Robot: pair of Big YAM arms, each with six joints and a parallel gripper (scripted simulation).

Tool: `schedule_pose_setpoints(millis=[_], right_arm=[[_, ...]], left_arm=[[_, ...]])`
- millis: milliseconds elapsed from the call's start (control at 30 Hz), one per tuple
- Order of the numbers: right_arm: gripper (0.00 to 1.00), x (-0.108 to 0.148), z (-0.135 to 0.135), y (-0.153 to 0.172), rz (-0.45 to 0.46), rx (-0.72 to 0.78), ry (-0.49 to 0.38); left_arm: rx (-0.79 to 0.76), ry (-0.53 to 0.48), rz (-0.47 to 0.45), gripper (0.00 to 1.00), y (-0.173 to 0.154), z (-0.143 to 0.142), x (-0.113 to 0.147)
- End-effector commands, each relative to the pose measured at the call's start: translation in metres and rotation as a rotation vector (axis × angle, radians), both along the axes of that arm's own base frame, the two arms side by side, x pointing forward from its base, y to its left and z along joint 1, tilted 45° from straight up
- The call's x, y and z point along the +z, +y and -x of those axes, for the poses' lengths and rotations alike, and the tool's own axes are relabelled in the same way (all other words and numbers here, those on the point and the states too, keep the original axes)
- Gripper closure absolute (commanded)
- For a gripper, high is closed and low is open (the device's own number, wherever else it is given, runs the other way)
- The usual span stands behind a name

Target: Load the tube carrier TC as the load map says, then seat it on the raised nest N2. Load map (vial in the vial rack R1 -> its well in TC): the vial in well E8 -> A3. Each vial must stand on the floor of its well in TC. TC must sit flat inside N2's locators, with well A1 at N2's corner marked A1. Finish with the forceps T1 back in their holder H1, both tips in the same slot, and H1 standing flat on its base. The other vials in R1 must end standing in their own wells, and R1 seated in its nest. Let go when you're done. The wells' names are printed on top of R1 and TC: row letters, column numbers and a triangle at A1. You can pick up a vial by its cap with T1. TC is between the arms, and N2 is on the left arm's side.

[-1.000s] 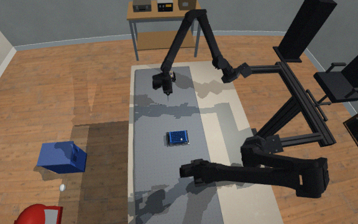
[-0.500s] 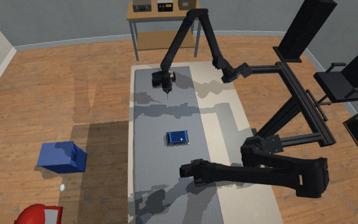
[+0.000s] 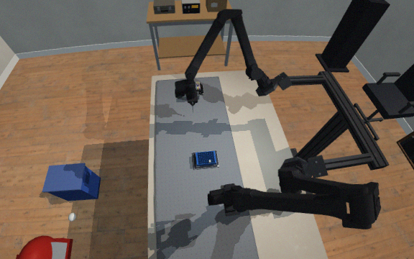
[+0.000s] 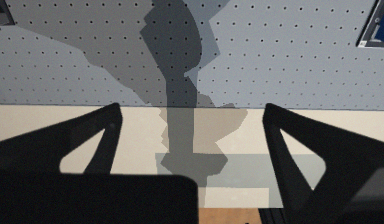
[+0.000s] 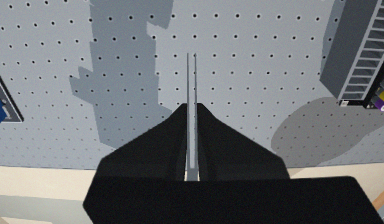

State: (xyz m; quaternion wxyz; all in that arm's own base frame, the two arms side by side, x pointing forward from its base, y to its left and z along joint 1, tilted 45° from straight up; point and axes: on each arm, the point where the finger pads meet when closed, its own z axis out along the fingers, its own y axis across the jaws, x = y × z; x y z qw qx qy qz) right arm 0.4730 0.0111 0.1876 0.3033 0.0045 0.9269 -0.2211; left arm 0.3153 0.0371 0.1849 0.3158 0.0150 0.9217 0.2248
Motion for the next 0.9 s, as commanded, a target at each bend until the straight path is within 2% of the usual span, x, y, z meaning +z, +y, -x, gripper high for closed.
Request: schedule_pose_setpoints(millis=[0, 300, 333, 433, 867], right_arm=[[0.93, 0.03, -0.006, -0.01, 0.0, -0.001, -0.037], [0.93, 0.036, -0.006, -0.02, 0.001, -0.001, -0.037], [0.93, 0.025, -0.004, -0.022, 0.006, -0.001, -0.012], [0.93, 0.039, -0.006, -0.026, 0.002, -0.001, -0.037], [0.93, 0.049, -0.006, -0.041, 0.004, -0.001, -0.036]], left_arm=[[-0.009, -0.012, -0.003, 0.0, -0.001, -0.003, 0.009], [-0.009, -0.012, -0.003, 0.0, -0.001, -0.003, 0.009], [-0.009, -0.012, -0.003, 0.0, -0.001, -0.003, 0.009], [-0.009, -0.012, -0.003, 0.0, -0.001, -0.003, 0.009], [-0.009, -0.012, -0.003, 0.0, -0.001, -0.003, 0.009]])
